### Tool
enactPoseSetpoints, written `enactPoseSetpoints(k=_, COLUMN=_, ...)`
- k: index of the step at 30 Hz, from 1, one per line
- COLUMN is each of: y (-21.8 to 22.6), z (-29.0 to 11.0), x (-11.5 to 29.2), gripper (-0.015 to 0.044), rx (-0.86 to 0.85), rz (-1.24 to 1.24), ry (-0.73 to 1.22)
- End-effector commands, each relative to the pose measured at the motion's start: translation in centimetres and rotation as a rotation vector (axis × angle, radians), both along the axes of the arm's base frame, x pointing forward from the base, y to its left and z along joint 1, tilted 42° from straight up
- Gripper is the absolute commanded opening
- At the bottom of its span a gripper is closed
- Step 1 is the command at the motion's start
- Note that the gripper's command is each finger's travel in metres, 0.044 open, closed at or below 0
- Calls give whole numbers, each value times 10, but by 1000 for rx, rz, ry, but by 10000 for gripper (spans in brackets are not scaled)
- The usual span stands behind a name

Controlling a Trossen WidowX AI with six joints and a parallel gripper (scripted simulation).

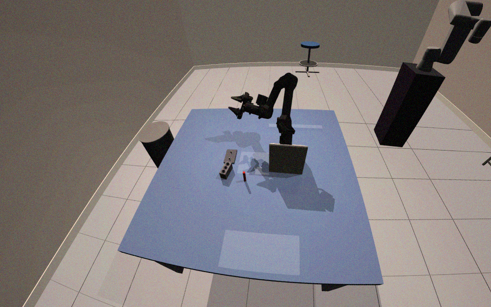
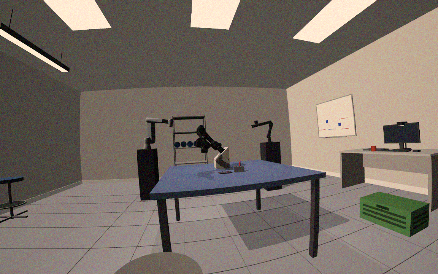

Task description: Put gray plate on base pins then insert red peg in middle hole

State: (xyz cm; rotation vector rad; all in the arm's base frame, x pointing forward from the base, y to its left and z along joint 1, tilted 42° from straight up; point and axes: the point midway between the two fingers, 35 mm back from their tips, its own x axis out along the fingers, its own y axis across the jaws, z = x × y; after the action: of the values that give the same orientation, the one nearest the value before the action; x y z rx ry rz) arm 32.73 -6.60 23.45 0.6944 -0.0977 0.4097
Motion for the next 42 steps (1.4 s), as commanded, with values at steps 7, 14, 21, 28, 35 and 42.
enactPoseSetpoints(k=7, y=-1, z=-29, x=41, gripper=440, rx=-24, rz=-63, ry=110)
enactPoseSetpoints(k=14, y=20, z=-110, x=104, gripper=440, rx=-217, rz=-141, ry=417)
enactPoseSetpoints(k=21, y=64, z=-207, x=122, gripper=440, rx=-634, rz=-93, ry=760)
enactPoseSetpoints(k=28, y=110, z=-286, x=87, gripper=440, rx=-1371, rz=208, ry=1105)
enactPoseSetpoints(k=35, y=140, z=-300, x=34, gripper=440, rx=-2253, rz=802, ry=1223)
enactPoseSetpoints(k=42, y=147, z=-295, x=26, gripper=440, rx=-2439, rz=961, ry=1208)
